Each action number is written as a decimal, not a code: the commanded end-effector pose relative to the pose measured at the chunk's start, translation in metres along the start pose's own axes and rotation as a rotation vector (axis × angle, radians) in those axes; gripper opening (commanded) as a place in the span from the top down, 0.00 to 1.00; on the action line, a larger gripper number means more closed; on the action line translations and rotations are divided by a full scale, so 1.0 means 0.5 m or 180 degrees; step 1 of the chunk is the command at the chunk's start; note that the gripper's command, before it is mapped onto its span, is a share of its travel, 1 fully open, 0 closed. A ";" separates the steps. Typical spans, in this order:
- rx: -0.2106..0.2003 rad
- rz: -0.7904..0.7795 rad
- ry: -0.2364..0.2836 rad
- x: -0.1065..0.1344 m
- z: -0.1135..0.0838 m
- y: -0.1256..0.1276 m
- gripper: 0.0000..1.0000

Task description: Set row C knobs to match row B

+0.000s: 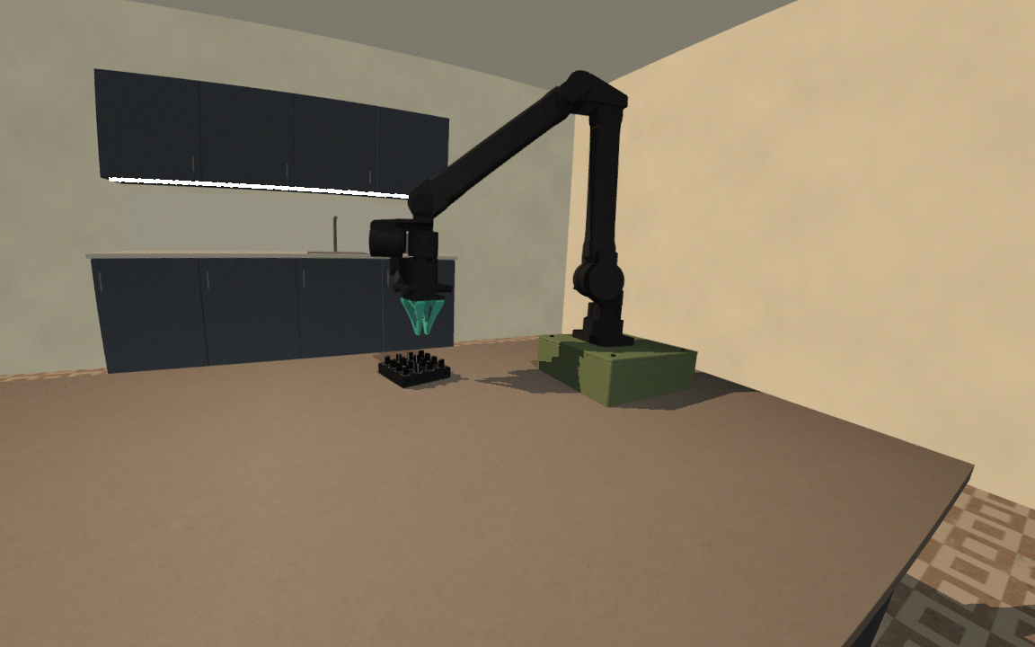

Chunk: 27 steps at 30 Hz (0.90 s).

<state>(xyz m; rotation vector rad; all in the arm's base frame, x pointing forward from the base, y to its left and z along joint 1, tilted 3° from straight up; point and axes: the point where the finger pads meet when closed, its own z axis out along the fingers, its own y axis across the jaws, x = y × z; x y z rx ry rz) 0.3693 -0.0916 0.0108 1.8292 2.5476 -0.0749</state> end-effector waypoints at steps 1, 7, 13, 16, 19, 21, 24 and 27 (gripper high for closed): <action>-0.0097 -0.0007 -0.0075 -0.010 -0.036 0.033 0.81; -0.0097 -0.0007 -0.0075 -0.010 -0.036 0.033 0.81; -0.0097 -0.0007 -0.0075 -0.010 -0.036 0.033 0.81; -0.0097 -0.0007 -0.0075 -0.010 -0.036 0.033 0.81; -0.0094 -0.0007 -0.0073 -0.010 -0.035 0.033 0.81; -0.0085 -0.0007 -0.0067 -0.009 -0.032 0.031 0.81; -0.0050 -0.0009 -0.0047 -0.005 -0.022 0.026 0.81; -0.0010 -0.0011 -0.0023 0.000 -0.005 0.018 0.81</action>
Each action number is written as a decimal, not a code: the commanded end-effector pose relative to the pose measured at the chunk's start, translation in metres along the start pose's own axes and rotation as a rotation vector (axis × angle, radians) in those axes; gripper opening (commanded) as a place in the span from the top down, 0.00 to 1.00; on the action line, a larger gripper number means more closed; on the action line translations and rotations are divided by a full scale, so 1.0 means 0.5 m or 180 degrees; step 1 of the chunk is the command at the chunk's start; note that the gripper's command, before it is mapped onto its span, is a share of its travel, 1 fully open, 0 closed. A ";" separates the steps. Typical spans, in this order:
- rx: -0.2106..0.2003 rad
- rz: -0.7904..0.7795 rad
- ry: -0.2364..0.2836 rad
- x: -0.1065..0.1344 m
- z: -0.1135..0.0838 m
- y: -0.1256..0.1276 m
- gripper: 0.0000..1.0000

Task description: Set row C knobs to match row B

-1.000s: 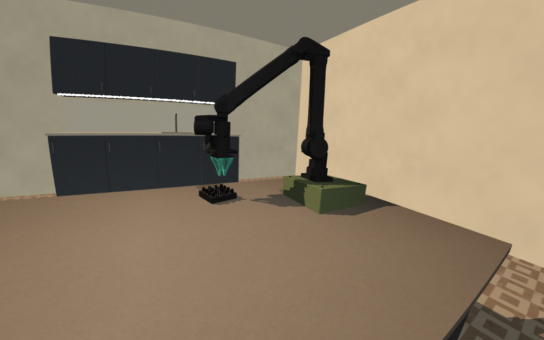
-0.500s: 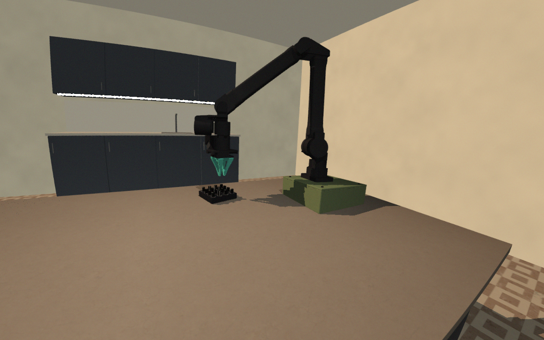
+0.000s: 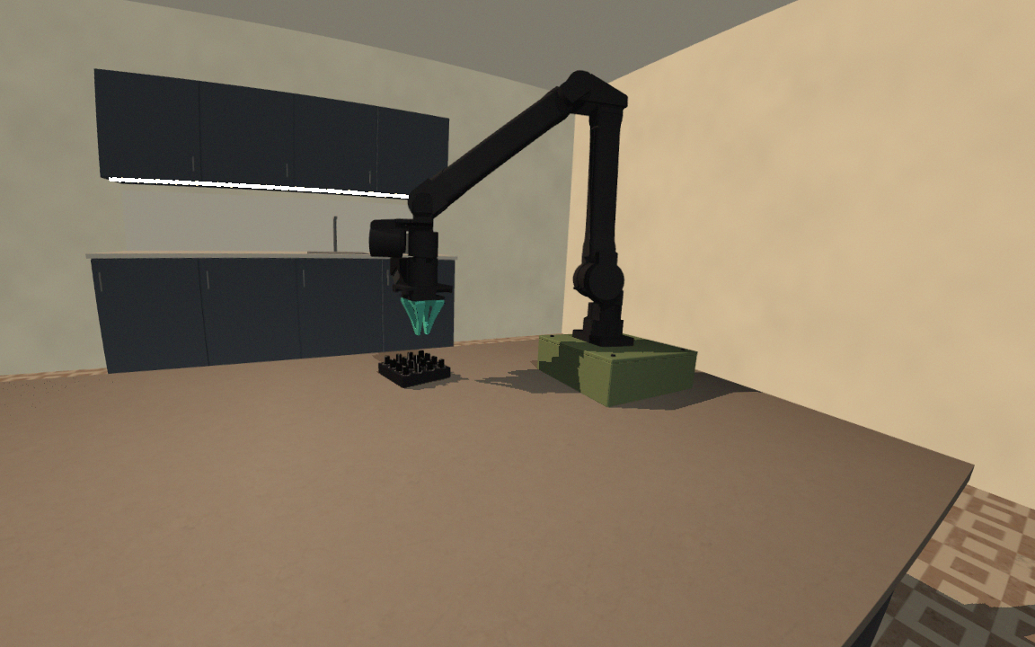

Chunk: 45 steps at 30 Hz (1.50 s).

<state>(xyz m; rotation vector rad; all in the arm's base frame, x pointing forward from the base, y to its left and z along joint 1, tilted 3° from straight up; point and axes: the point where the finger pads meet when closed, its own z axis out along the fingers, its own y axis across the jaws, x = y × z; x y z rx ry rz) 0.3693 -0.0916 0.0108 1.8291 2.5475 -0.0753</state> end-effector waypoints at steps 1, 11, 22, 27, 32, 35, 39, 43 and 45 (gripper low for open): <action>-0.0011 -0.0011 -0.0022 0.000 -0.005 0.018 0.81; -0.0007 -0.0009 -0.0021 0.003 0.021 0.009 0.81; -0.0033 -0.0006 -0.0036 -0.005 0.039 0.015 0.81; -0.0028 -0.0006 -0.0033 -0.005 0.054 0.013 0.81; -0.0034 -0.0005 -0.0036 -0.008 0.065 0.014 0.81; -0.0009 -0.0006 -0.0021 -0.003 0.074 0.005 0.81; -0.0029 -0.0005 -0.0033 -0.009 0.075 0.012 0.81; -0.0019 -0.0005 -0.0027 -0.007 0.083 0.008 0.81; -0.0021 -0.0005 -0.0028 -0.008 0.084 0.009 0.81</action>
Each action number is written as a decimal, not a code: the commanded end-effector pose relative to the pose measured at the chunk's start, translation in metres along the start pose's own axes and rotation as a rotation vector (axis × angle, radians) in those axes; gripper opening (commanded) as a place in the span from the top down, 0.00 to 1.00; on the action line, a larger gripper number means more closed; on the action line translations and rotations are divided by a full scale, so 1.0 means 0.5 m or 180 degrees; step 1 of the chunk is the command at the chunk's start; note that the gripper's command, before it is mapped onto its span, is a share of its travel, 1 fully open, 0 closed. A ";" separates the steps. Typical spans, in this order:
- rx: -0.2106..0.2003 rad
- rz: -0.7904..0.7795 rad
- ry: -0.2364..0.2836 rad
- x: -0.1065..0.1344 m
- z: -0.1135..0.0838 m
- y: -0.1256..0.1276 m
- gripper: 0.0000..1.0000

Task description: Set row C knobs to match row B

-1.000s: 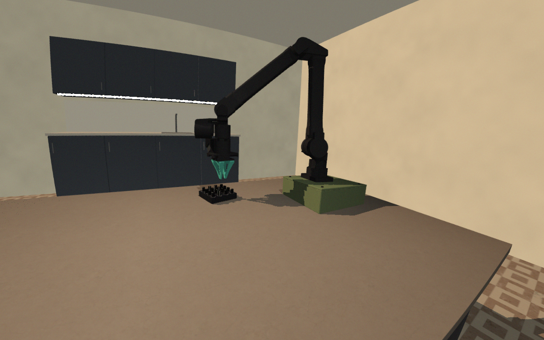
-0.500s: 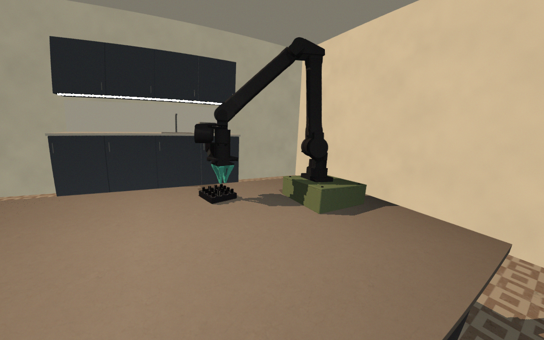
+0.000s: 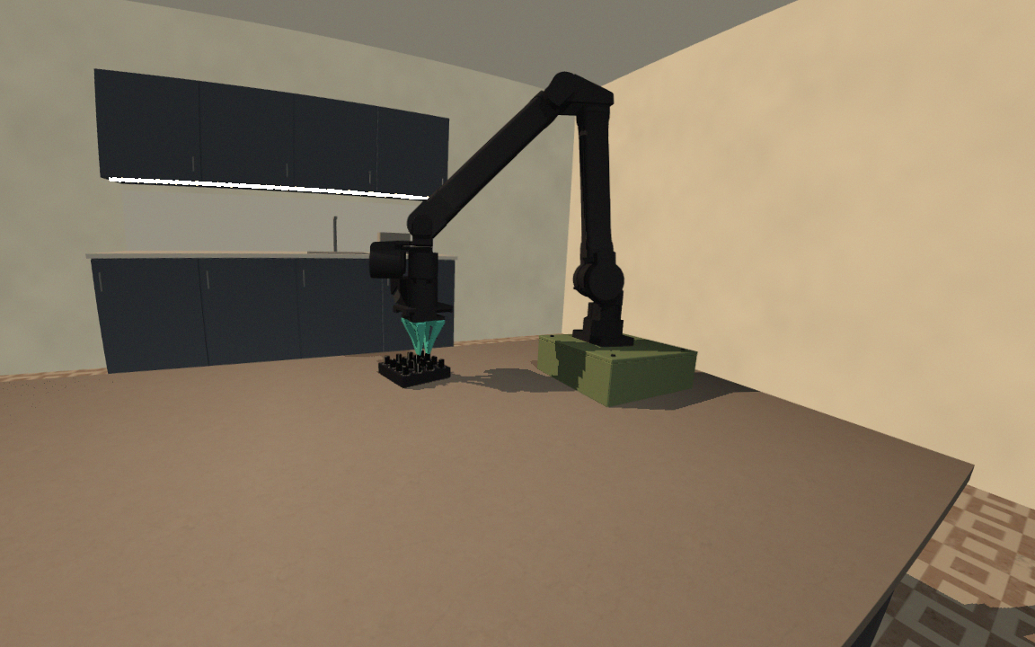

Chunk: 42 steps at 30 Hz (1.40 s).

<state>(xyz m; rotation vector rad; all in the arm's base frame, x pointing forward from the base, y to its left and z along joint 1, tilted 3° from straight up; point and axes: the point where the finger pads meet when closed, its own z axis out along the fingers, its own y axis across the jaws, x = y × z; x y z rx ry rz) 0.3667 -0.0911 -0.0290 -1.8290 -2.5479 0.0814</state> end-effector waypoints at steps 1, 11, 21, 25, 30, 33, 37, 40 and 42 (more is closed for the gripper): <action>-0.0043 -0.0004 -0.0041 -0.012 0.006 0.009 0.81; -0.0062 -0.0003 -0.0052 -0.015 0.004 0.013 0.81; -0.0062 -0.0003 -0.0052 -0.015 0.004 0.013 0.81; -0.0062 -0.0003 -0.0052 -0.015 0.004 0.013 0.81; -0.0062 -0.0003 -0.0052 -0.015 0.004 0.013 0.81; -0.0062 -0.0003 -0.0052 -0.015 0.004 0.013 0.81; -0.0062 -0.0003 -0.0052 -0.015 0.004 0.013 0.81; -0.0062 -0.0003 -0.0052 -0.015 0.004 0.013 0.81; -0.0062 -0.0003 -0.0052 -0.015 0.004 0.013 0.81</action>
